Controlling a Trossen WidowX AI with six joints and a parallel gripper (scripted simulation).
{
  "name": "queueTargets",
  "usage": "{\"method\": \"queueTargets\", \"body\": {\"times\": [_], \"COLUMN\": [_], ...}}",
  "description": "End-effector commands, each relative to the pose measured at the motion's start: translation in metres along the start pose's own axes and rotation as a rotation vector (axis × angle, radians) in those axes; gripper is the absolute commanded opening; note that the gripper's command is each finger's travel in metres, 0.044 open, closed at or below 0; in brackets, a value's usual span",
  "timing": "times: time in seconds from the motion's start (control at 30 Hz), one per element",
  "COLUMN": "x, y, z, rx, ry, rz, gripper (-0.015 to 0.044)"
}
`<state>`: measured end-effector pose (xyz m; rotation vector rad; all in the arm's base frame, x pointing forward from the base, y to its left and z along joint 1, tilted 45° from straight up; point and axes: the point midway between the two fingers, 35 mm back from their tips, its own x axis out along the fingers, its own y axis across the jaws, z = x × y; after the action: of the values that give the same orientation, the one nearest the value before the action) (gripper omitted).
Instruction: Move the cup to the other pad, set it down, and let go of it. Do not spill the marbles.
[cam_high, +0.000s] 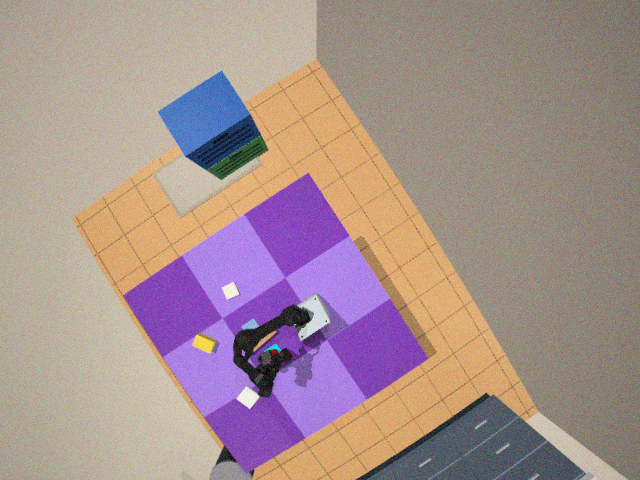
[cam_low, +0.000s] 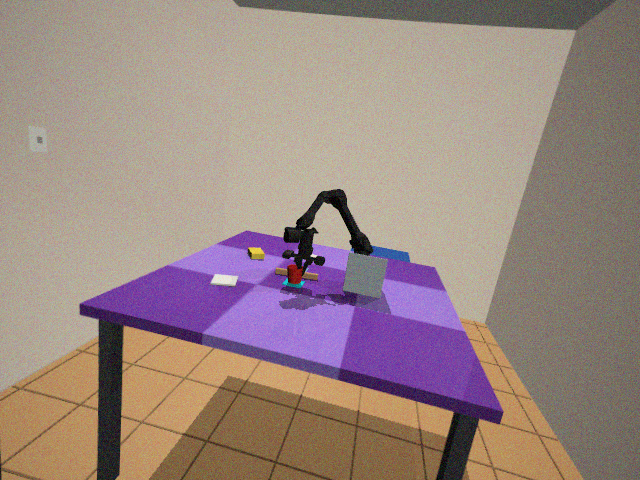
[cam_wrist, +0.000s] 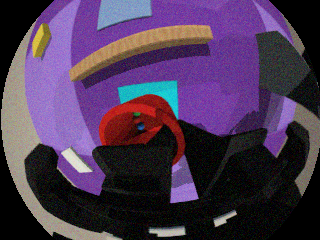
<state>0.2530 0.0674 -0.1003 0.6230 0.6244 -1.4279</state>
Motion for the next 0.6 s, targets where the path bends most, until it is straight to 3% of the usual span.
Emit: {"method": "queueTargets", "body": {"times": [0.0, 0.27, 0.43, 0.57], "x": [-0.0004, -0.0004, -0.0004, -0.0004], "y": [0.0003, 0.0003, 0.0003, 0.0003], "z": [0.0, 0.0, 0.0, 0.0], "rx": [0.001, 0.001, 0.001, 0.001], "ry": [0.001, 0.001, 0.001, 0.001], "rz": [0.001, 0.001, 0.001, 0.001], "gripper": [0.0, 0.0, 0.0128, 0.0128]}}
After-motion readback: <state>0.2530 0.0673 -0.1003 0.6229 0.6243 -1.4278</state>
